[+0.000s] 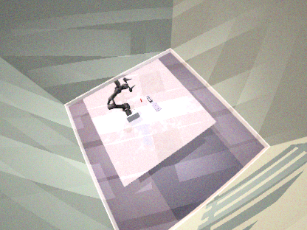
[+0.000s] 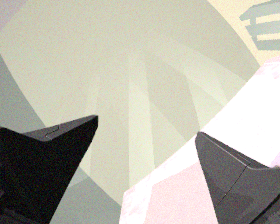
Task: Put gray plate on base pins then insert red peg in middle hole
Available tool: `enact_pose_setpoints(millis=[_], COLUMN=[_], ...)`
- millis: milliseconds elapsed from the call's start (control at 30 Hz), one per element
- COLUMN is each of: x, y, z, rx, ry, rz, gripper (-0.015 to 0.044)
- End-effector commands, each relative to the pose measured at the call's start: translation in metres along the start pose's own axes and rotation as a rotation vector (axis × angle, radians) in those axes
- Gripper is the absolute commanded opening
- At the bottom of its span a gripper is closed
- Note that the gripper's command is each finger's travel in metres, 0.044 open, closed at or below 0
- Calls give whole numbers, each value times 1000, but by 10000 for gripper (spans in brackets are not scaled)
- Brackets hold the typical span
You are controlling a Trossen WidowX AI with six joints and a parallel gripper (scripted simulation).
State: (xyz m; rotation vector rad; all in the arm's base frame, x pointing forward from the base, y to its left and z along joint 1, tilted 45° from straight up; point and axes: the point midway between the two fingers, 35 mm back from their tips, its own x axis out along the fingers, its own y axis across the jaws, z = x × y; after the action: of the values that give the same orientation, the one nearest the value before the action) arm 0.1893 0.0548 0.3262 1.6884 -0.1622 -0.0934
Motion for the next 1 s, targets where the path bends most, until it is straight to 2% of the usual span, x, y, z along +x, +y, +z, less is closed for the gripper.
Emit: enact_pose_setpoints(millis=[0, 67, 133, 400, 533, 667, 833, 967], x=[0, 2, 9, 56, 76, 90, 99, 104], y=[0, -1, -4, -54, -88, -123, -155, -175], z=[0, -4, -14, -60, -67, -66, -55, -46], rx=[0, -59, -233, -1262, -1686, -1996, -2144, -2144], ry=[0, 10, 43, 359, 629, 987, 1397, 1698], rz=[0, -6, -27, -225, -308, -332, -275, -150], gripper=[426, 440, 440, 440, 440, 440, 440, 440])
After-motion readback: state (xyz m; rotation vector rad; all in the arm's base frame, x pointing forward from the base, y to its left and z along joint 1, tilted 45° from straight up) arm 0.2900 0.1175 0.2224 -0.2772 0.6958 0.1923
